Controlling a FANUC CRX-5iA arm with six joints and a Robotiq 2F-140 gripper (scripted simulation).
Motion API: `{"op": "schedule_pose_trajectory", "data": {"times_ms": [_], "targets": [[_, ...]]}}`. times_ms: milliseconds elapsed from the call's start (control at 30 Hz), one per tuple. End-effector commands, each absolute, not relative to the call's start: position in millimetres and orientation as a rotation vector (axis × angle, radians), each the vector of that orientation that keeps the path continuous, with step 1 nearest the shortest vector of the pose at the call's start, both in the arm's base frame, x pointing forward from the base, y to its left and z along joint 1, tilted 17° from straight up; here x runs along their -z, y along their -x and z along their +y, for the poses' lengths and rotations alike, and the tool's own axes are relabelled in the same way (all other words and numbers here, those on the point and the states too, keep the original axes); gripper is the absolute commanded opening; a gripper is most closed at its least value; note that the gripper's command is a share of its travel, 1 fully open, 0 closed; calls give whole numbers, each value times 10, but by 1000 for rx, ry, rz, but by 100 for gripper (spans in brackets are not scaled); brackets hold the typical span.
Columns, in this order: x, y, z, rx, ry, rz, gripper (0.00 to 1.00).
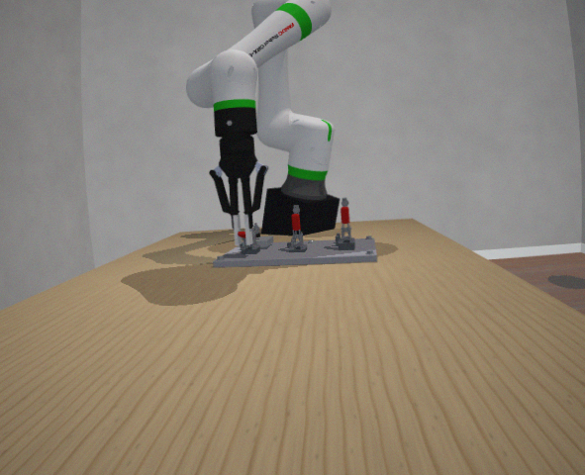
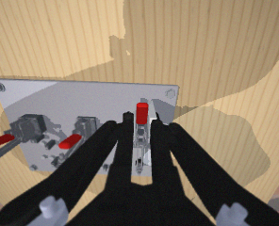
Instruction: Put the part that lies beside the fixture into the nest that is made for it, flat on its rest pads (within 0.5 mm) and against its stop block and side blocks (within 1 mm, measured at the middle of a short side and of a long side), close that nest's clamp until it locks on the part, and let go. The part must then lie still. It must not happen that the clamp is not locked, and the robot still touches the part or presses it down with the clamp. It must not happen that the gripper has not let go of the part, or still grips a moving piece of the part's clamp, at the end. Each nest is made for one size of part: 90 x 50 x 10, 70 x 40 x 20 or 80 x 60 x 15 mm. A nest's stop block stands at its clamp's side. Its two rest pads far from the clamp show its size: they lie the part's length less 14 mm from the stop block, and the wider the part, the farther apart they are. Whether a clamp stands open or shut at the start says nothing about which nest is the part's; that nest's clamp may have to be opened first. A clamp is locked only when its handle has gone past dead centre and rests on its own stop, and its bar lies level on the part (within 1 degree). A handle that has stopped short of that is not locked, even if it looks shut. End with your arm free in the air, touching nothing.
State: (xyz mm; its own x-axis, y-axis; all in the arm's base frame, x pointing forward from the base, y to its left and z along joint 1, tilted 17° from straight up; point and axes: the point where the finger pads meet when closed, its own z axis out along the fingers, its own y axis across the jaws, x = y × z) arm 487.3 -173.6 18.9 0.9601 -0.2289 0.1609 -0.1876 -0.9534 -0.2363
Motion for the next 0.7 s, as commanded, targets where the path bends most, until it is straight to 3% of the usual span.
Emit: {"op": "schedule_pose_trajectory", "data": {"times_ms": [0,667], "targets": [[-166,-4884,-1734,274,2892,311,0],[-125,-4912,-1729,274,2892,311,0]]}}
